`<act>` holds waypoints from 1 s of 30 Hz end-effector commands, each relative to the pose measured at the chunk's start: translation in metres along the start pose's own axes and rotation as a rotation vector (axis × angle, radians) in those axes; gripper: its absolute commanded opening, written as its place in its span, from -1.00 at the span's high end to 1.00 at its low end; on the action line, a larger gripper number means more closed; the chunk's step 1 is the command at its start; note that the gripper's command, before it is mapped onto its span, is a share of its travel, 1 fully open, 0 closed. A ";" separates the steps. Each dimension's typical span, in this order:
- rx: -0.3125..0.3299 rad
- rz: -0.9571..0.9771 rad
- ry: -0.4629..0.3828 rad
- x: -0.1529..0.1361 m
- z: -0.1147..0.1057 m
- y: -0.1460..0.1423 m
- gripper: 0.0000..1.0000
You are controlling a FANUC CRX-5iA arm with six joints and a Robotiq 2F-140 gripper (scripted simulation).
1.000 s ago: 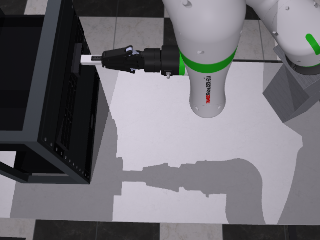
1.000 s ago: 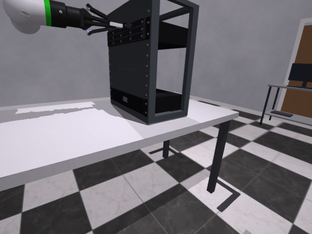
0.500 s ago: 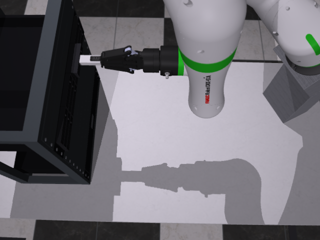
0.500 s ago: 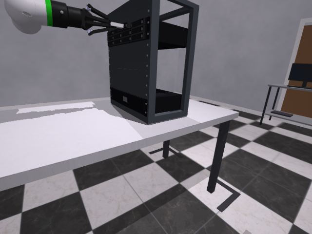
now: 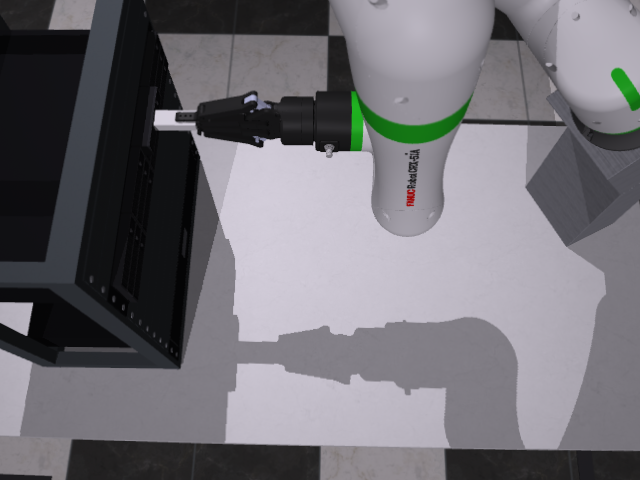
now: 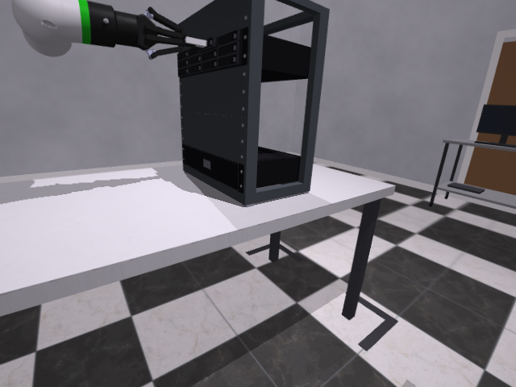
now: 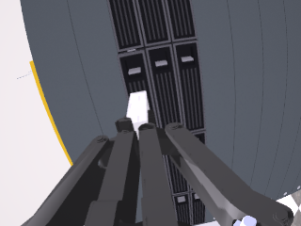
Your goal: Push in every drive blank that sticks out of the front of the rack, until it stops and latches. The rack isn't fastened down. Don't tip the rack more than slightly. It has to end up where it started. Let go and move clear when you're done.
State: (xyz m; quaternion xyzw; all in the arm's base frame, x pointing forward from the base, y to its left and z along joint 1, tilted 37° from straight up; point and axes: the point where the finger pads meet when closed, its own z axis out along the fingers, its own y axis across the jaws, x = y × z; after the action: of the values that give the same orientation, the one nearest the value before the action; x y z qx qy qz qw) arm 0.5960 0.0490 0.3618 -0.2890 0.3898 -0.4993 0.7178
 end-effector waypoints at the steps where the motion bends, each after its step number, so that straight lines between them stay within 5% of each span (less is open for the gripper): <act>1: 0.001 0.000 0.000 0.000 0.000 -0.001 0.80; 30: 0.001 0.000 0.000 0.000 0.006 -0.001 0.80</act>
State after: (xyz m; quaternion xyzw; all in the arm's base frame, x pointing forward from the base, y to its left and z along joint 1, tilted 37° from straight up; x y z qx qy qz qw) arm 0.6010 0.0492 0.3650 -0.2890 0.3899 -0.4993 0.7178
